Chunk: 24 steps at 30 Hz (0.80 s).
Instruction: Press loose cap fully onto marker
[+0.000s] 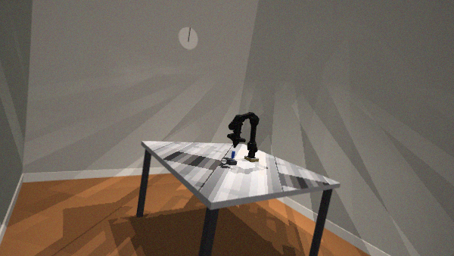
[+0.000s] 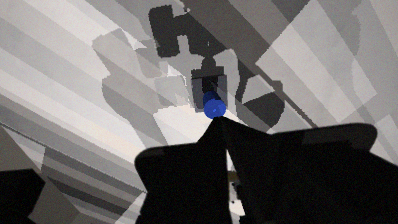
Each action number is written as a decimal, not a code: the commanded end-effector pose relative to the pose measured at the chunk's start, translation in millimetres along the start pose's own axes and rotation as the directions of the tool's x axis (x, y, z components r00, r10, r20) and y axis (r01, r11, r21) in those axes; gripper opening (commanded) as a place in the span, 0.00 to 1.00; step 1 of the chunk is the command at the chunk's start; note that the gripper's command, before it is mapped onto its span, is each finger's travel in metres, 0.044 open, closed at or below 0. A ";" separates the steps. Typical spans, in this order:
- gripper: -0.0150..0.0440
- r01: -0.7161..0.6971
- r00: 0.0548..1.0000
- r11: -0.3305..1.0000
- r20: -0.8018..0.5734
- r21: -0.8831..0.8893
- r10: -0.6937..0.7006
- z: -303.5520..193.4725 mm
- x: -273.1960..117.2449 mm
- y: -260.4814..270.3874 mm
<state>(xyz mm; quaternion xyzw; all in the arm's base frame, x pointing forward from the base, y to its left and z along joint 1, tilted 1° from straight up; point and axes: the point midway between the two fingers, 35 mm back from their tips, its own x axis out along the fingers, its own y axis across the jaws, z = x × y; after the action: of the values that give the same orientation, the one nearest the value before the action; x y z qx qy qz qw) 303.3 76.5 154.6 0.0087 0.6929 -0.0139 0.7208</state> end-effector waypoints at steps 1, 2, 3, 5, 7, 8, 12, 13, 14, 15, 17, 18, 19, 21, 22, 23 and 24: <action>0.25 0.005 1.000 1.000 -0.002 0.016 -0.005 0.1 2.3 -0.4; 0.25 0.005 1.000 1.000 -0.002 0.016 -0.005 0.1 3.0 -0.4; 0.25 0.005 1.000 1.000 -0.002 0.016 -0.005 0.1 3.9 -0.4; 0.25 0.005 1.000 1.000 -0.002 0.016 -0.005 0.1 6.2 -0.4; 0.25 0.005 1.000 1.000 -0.002 0.016 -0.005 0.1 8.9 -0.3; 0.25 0.005 1.000 1.000 -0.002 0.016 -0.005 0.1 10.3 -0.3; 0.25 0.005 1.000 1.000 -0.002 0.016 -0.005 0.1 16.4 -0.3; 0.25 0.005 1.000 1.000 -0.002 0.016 -0.005 0.1 17.9 -0.4; 0.25 0.005 1.000 1.000 -0.002 0.016 -0.005 0.1 19.4 -0.4; 0.25 0.005 1.000 1.000 -0.002 0.016 -0.005 0.1 21.0 -0.4; 0.25 0.005 1.000 1.000 -0.002 0.016 -0.005 0.1 24.0 -0.4; 0.25 0.005 1.000 1.000 -0.002 0.016 -0.005 0.0 25.5 -0.4; 0.25 0.005 1.000 1.000 -0.002 0.016 -0.005 0.0 27.0 -0.4; 0.25 0.005 1.000 1.000 -0.002 0.016 -0.005 0.0 29.9 -0.4; 0.25 0.005 1.000 1.000 -0.002 0.016 -0.005 0.0 31.4 -0.4; 0.25 0.005 1.000 1.000 -0.002 0.016 -0.005 0.0 32.9 -0.5; 0.25 0.005 1.000 1.000 -0.002 0.016 -0.005 0.0 34.3 -0.5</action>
<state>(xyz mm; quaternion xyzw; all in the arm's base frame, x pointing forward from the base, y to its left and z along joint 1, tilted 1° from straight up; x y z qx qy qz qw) 305.3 76.9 127.4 0.0140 0.6912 -0.0181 0.7223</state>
